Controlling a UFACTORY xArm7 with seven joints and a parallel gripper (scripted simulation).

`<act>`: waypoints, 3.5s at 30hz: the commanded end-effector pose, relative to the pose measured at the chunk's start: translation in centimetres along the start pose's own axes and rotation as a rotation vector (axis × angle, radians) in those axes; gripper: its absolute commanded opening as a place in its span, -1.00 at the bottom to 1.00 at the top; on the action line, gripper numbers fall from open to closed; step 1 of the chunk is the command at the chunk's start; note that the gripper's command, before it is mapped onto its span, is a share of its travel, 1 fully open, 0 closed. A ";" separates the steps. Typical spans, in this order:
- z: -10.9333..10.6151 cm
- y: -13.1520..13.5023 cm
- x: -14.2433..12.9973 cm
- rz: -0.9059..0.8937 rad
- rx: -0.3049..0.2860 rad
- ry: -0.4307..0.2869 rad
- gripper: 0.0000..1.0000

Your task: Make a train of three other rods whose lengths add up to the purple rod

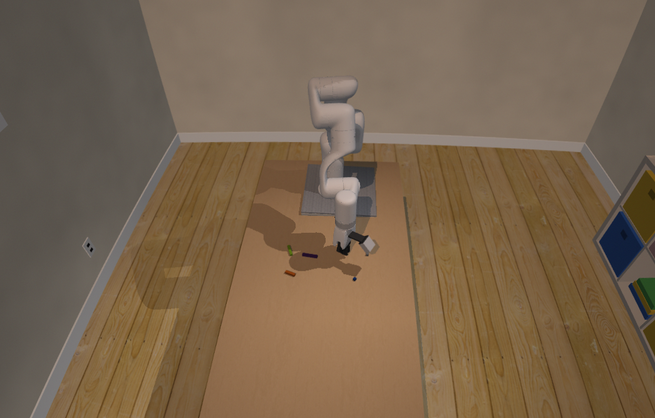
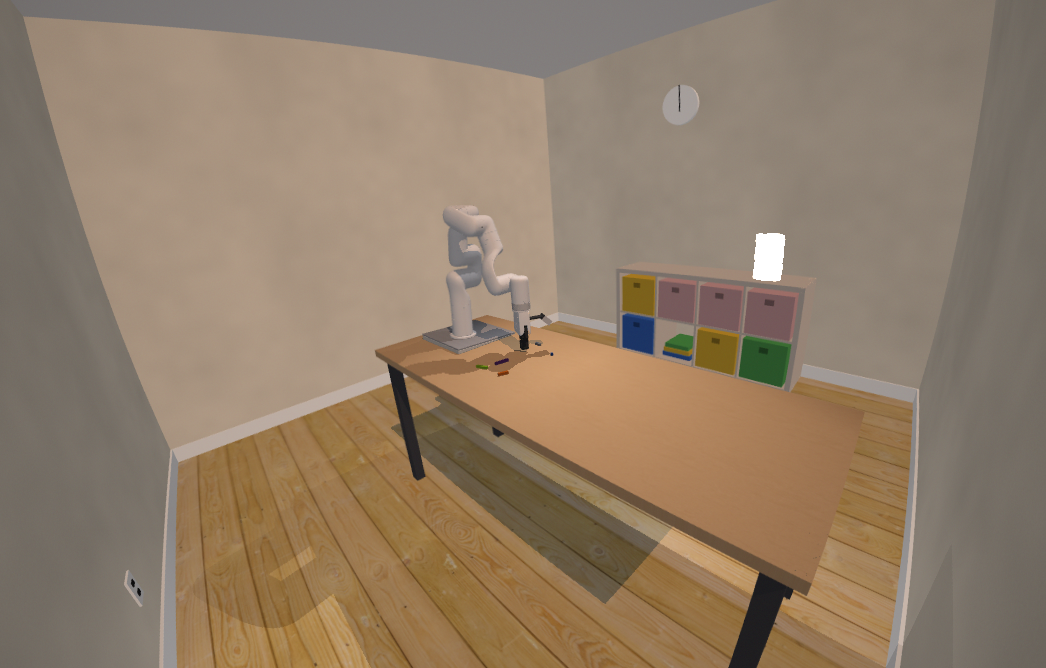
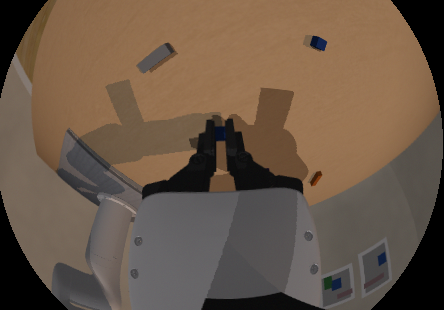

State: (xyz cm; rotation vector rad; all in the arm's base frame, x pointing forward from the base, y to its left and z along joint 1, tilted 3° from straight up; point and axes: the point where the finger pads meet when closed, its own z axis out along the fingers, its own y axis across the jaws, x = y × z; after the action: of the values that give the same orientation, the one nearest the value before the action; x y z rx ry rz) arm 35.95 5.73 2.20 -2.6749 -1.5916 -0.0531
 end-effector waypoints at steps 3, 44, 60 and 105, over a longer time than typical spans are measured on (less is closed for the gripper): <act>-0.1 0.1 0.1 0.000 -0.003 0.002 -0.92; 1.1 0.1 0.1 0.000 -0.003 0.002 -0.92; 1.1 0.1 0.1 0.000 -0.003 0.002 -0.92; -5.0 0.1 0.1 0.000 -0.003 0.002 -0.51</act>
State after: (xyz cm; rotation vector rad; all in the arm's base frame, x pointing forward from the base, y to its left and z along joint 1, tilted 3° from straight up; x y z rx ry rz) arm 35.93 5.61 5.13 -2.6750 -1.5916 -0.0534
